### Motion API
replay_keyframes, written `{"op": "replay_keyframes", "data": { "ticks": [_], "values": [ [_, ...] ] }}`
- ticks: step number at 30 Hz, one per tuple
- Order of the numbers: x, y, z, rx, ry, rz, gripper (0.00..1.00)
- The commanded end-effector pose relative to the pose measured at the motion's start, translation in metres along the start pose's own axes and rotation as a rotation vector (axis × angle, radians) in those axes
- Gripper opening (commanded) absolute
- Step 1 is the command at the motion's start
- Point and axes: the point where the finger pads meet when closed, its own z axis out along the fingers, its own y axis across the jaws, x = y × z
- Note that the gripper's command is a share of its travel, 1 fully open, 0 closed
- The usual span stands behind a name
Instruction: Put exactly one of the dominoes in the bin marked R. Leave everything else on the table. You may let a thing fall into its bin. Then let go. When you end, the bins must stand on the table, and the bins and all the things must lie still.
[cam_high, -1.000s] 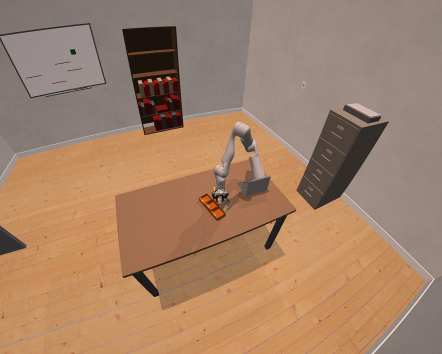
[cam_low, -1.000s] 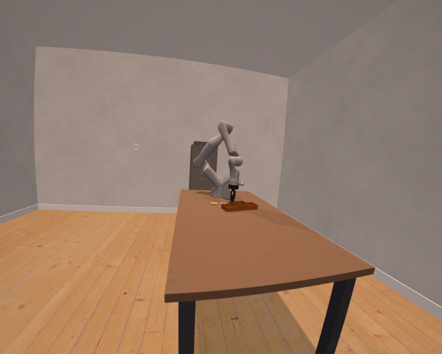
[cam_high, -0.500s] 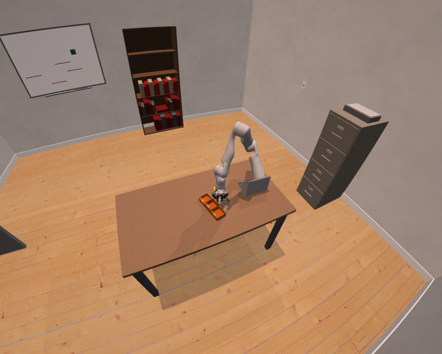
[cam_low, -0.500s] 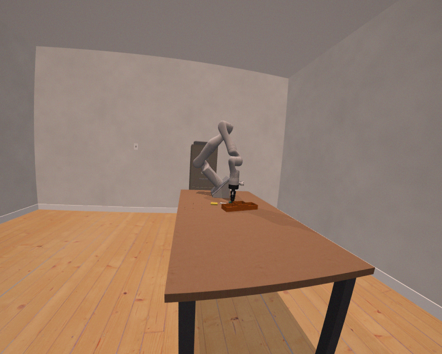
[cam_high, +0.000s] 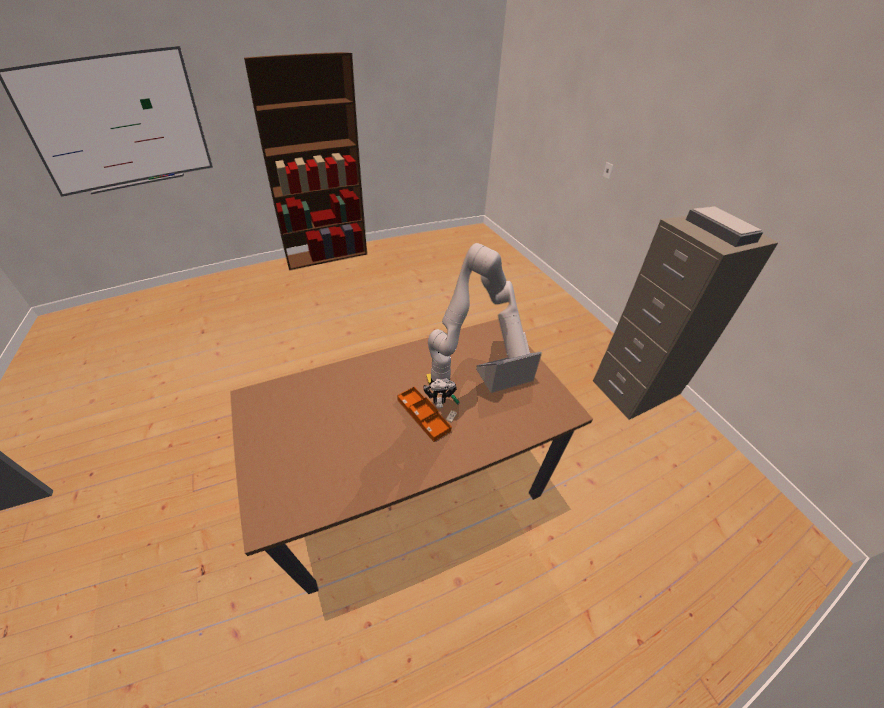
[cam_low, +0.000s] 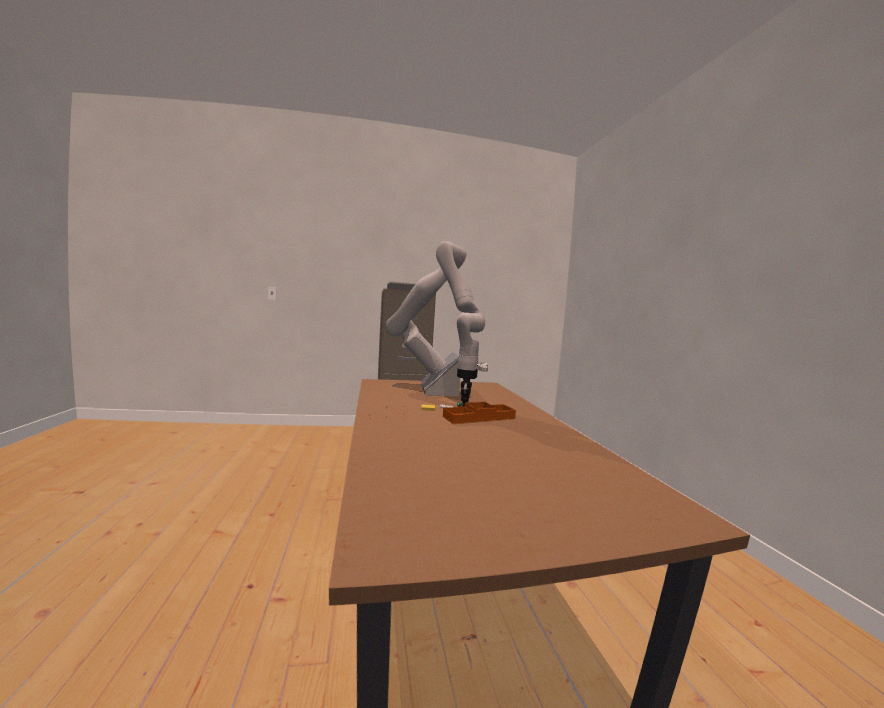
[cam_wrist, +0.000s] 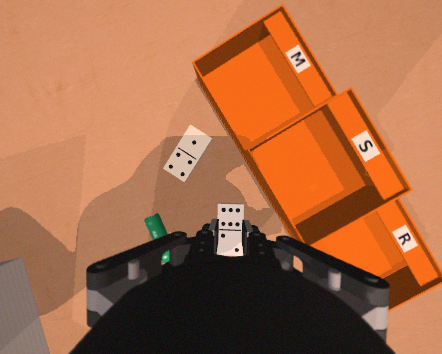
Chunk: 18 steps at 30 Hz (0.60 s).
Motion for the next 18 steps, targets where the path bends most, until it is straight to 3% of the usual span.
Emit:
{"op": "replay_keyframes", "data": {
  "ticks": [1,18],
  "values": [
    [0.001,0.000,0.000,-0.001,0.001,0.000,0.21],
    [0.000,0.000,-0.044,-0.001,0.001,0.000,0.21]
  ]
}}
